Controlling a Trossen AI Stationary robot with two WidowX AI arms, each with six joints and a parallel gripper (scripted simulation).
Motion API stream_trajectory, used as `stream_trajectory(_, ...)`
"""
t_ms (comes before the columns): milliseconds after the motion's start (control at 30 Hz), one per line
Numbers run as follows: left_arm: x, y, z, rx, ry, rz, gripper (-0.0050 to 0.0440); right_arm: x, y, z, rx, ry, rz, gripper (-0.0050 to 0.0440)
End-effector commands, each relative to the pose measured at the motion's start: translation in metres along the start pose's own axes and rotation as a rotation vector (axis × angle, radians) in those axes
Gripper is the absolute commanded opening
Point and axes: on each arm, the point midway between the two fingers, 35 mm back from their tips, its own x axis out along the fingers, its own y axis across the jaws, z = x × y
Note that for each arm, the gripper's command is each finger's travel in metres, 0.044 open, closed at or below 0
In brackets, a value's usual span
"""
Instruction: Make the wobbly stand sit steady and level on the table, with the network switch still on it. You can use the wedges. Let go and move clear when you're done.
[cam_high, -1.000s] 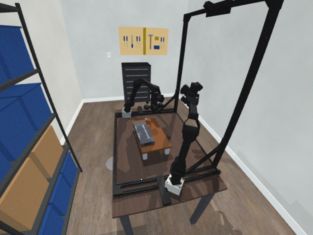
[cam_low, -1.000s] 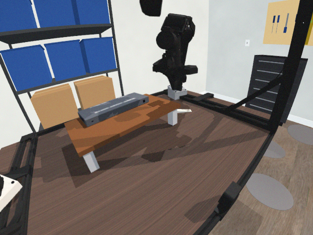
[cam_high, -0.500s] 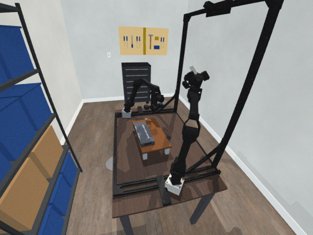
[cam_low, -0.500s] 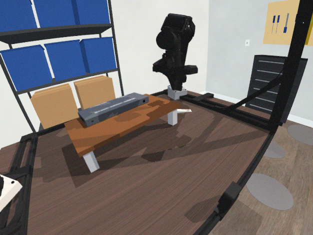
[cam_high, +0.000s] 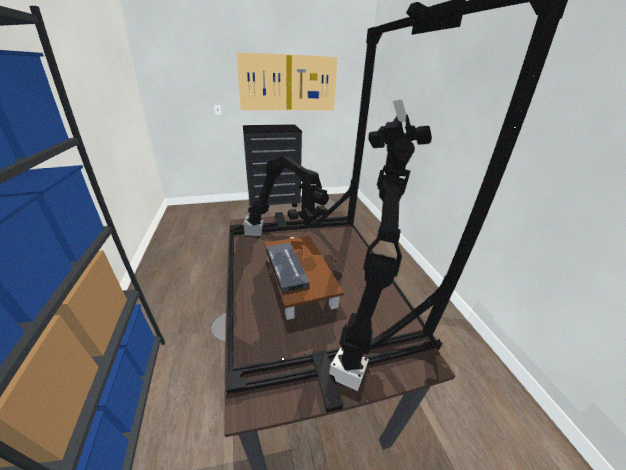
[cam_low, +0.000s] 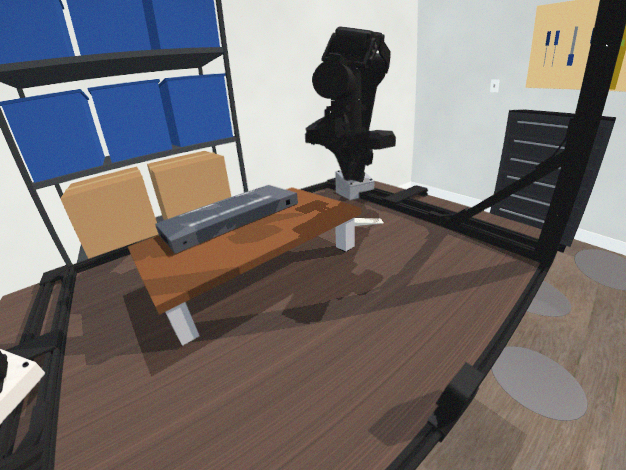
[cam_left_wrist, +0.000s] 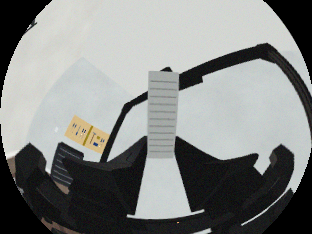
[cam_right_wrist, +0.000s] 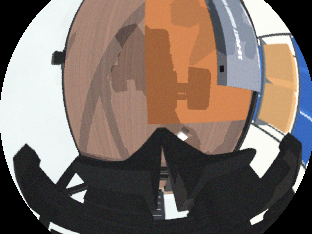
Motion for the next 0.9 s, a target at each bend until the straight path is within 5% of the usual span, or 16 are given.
stream_trajectory(0, 0.005, -0.001, 0.001, 0.021, -0.008, -0.009, 0.0000, 0.000, 0.000, 0.000, 0.000, 0.000, 0.000, 0.0000)
stream_trajectory(367, -0.013, -0.061, 0.121, 0.319, -0.409, -0.133, 0.0000, 0.000, 0.000, 0.000, 0.000, 0.000, 0.000, 0.0000)
stream_trajectory(600, -0.018, -0.061, 0.121, 0.308, -0.407, -0.133, 0.0000, 0.000, 0.000, 0.000, 0.000, 0.000, 0.000, 0.0000)
stream_trajectory(867, -0.032, -0.084, 0.165, 0.433, -0.579, -0.151, 0.0000, 0.000, 0.000, 0.000, 0.000, 0.000, 0.000, 0.0000)
